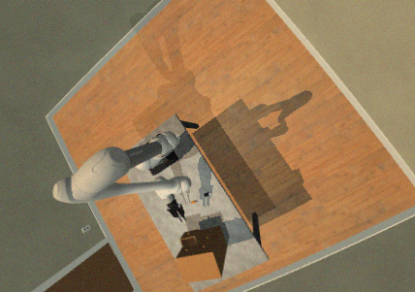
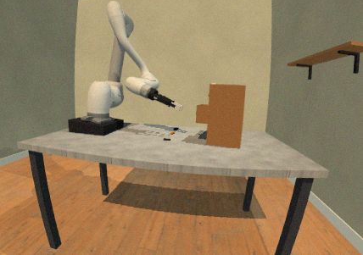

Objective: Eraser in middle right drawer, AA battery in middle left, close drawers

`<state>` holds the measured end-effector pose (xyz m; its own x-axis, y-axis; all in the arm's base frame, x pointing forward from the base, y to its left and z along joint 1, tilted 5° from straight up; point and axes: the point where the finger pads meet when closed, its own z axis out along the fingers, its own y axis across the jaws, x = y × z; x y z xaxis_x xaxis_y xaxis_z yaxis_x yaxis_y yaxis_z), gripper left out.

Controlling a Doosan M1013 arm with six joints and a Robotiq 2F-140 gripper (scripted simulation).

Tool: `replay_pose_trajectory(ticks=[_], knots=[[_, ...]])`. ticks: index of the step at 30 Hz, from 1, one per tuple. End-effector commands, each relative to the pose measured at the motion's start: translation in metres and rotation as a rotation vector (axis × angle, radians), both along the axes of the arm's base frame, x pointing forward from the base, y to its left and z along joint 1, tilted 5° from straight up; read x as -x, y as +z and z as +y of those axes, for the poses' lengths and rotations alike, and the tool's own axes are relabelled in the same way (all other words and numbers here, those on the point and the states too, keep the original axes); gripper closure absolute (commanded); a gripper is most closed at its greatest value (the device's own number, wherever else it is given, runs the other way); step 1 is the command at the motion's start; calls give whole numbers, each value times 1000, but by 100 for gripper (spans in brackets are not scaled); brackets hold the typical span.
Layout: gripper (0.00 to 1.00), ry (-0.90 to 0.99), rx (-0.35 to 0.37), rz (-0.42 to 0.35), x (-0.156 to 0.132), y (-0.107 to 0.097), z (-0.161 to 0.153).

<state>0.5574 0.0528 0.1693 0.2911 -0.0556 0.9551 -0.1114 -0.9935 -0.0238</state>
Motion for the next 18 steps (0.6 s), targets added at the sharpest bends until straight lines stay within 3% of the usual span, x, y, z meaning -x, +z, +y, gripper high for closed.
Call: replay_pose_trajectory(ticks=[1, 8, 18], knots=[[80, 1, -4, 22, 1, 3, 2], [80, 3, -9, 65, 5, 6, 2], [80, 4, -23, 200, 17, 16, 3]])
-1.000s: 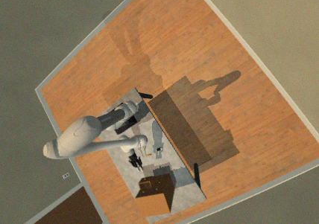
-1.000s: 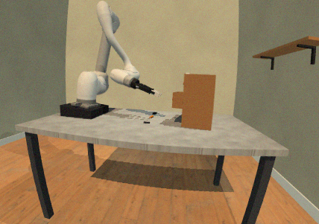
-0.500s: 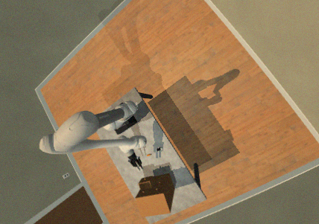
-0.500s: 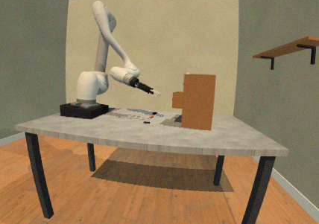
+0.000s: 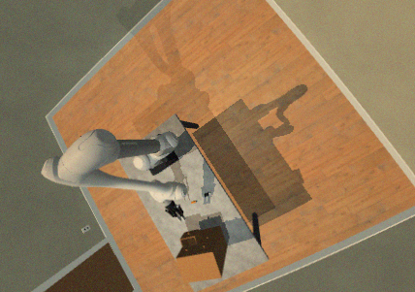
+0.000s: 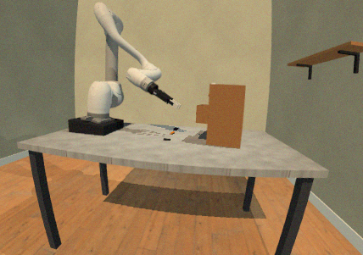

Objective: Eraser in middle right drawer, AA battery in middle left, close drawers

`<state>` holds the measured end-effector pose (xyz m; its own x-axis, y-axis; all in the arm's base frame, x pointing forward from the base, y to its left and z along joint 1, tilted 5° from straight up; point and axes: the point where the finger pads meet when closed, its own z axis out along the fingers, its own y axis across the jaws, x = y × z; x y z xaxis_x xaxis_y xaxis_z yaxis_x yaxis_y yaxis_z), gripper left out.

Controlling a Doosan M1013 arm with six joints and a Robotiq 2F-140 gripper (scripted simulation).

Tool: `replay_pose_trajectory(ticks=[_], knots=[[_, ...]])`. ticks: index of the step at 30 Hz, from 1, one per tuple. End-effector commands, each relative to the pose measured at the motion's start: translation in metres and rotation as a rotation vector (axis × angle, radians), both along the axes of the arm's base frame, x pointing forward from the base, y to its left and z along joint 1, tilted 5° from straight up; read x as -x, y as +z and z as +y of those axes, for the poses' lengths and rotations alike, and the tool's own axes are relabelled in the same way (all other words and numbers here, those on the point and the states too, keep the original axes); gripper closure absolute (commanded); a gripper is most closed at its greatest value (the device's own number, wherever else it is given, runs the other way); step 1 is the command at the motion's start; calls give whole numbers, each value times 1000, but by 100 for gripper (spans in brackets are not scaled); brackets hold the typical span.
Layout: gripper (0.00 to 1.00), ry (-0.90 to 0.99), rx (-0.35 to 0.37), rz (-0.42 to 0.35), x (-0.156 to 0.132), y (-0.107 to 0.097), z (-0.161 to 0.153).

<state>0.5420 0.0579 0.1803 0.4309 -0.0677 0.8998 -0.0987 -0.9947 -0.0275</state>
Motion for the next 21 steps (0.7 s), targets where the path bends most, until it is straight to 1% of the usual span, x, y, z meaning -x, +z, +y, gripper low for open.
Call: replay_pose_trajectory(ticks=[1, 3, 5, 13, 21], knots=[[80, -11, -4, 65, 3, 7, -2], [80, -12, -5, 89, 5, 8, -3], [80, -12, -5, 89, 5, 8, -3], [80, -8, -14, 161, 12, 14, -1], [80, -7, -19, 206, 16, 17, -1]])
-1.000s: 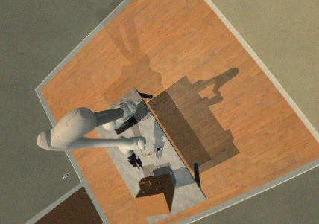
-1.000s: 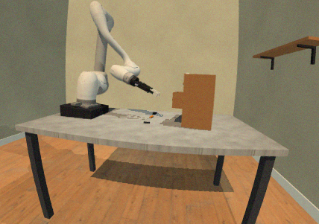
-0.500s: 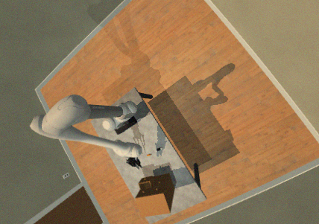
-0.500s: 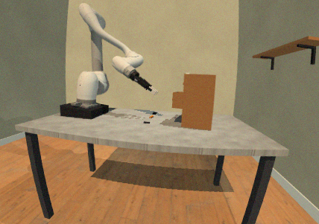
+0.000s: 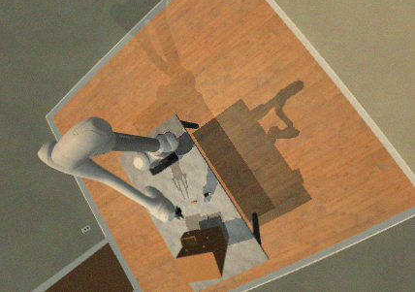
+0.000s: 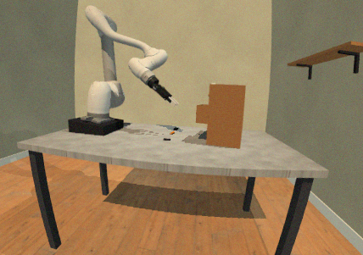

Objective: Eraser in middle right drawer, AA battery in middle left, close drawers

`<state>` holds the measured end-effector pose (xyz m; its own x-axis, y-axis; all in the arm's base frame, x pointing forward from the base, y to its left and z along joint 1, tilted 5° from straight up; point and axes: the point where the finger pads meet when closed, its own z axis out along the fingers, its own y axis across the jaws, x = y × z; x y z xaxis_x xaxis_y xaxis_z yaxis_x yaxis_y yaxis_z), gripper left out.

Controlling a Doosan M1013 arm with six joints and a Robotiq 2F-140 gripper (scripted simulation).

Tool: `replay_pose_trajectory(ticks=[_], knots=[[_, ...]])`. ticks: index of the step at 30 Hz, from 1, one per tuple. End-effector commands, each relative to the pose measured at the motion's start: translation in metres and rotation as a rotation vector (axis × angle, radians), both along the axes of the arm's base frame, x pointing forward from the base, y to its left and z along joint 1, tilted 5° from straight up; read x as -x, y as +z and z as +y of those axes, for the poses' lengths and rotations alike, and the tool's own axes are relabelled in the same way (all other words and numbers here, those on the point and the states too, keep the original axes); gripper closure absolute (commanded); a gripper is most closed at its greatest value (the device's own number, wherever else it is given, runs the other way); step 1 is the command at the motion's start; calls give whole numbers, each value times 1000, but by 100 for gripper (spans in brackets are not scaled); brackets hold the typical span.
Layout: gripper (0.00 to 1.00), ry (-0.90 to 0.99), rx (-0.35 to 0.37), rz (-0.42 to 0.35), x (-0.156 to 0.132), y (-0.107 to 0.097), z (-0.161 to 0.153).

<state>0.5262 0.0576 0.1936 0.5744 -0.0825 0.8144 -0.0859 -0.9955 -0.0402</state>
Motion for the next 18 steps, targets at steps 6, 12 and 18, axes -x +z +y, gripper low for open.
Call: replay_pose_trajectory(ticks=[6, 12, 18], knots=[[80, -26, 11, 69, 3, 6, -2], [80, -24, 7, 103, 6, 9, -1], [80, -23, 4, 129, 8, 11, -1]])
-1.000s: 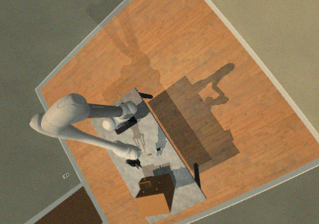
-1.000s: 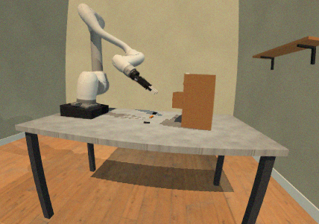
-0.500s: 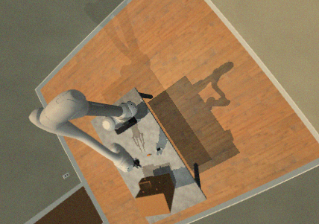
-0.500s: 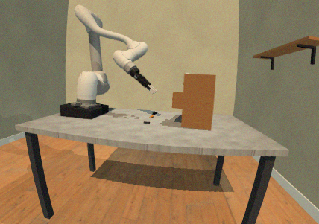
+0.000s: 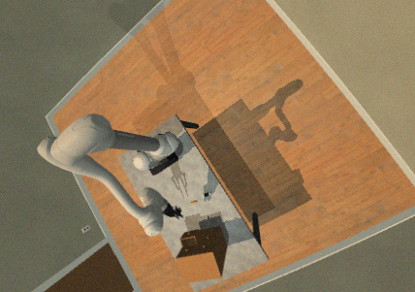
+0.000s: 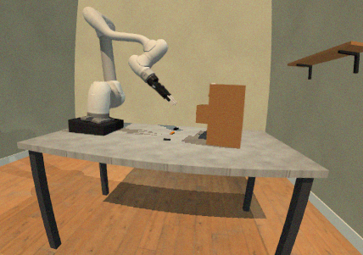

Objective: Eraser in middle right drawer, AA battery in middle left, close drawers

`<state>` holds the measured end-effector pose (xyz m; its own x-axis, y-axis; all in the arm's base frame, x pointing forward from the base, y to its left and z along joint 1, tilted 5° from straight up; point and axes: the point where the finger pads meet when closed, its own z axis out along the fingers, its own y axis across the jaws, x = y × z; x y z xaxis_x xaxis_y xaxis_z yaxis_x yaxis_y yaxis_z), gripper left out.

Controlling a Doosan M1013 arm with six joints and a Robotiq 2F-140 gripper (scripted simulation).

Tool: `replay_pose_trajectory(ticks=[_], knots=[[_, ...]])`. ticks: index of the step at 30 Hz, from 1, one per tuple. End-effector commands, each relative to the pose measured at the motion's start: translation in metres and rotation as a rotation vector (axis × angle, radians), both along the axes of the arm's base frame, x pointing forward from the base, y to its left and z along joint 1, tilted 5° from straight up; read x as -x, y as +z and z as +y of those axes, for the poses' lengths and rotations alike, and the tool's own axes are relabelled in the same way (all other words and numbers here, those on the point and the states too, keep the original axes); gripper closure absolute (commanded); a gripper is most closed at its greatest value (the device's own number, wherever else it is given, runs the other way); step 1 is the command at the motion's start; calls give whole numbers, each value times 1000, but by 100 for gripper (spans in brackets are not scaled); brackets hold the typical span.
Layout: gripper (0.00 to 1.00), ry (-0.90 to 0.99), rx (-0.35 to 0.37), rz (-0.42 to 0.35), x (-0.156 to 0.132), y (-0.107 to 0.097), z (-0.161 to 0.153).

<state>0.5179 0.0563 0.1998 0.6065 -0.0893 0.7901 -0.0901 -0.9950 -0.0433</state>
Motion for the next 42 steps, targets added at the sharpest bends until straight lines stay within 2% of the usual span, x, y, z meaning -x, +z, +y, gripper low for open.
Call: replay_pose_trajectory(ticks=[1, 10, 15, 17, 24, 31, 34, 42], knots=[[80, -18, 9, 95, 0, 5, 1], [80, -15, 0, 189, 9, 12, 2], [80, -10, -12, 293, 18, 20, 3], [80, -10, -12, 293, 18, 20, 3], [80, -18, -18, 428, 35, 34, 5], [80, 2, -46, 633, 49, 45, 6], [80, 3, -48, 652, 50, 47, 6], [80, 7, -60, 765, 61, 55, 7]])
